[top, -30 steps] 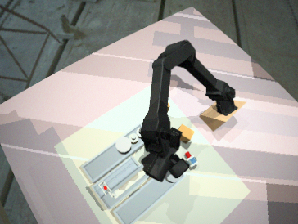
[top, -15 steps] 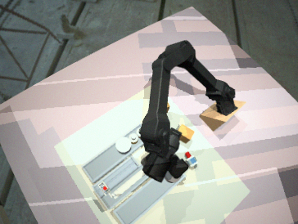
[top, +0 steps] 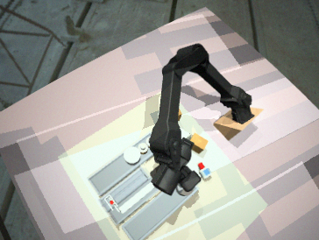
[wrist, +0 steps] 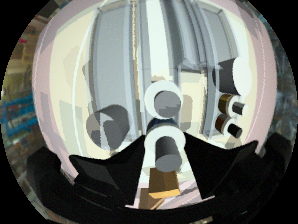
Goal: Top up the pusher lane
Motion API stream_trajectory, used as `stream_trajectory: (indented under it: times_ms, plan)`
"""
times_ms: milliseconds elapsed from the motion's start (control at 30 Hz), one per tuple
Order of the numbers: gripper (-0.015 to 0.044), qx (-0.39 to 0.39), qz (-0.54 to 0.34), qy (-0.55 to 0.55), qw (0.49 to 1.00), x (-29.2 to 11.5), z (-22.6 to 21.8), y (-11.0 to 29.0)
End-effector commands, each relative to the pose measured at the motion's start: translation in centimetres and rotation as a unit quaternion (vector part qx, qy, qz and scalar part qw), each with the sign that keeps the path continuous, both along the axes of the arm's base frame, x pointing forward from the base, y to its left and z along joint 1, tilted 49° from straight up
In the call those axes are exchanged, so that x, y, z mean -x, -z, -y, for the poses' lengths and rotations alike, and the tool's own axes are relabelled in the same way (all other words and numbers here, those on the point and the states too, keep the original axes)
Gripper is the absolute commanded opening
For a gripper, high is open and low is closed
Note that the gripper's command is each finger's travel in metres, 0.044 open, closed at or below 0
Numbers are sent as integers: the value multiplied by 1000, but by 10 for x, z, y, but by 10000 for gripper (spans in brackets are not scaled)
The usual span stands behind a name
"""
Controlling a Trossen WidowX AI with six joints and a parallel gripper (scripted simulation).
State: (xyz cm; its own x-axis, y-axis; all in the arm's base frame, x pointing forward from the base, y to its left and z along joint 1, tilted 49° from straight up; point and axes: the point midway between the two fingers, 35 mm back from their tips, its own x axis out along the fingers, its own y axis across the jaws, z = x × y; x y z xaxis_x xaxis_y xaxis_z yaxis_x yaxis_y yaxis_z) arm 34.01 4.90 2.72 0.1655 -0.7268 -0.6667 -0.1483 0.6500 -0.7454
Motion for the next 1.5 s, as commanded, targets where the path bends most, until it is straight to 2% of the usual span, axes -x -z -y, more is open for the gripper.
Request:
stream_trajectory:
  times_ms: [0, 1467]
  plan:
    - [0, 2, 9, -1, 1000, -4, 2, 0]
    - [0, 3, 9, -1, 1000, -5, 13, 12]
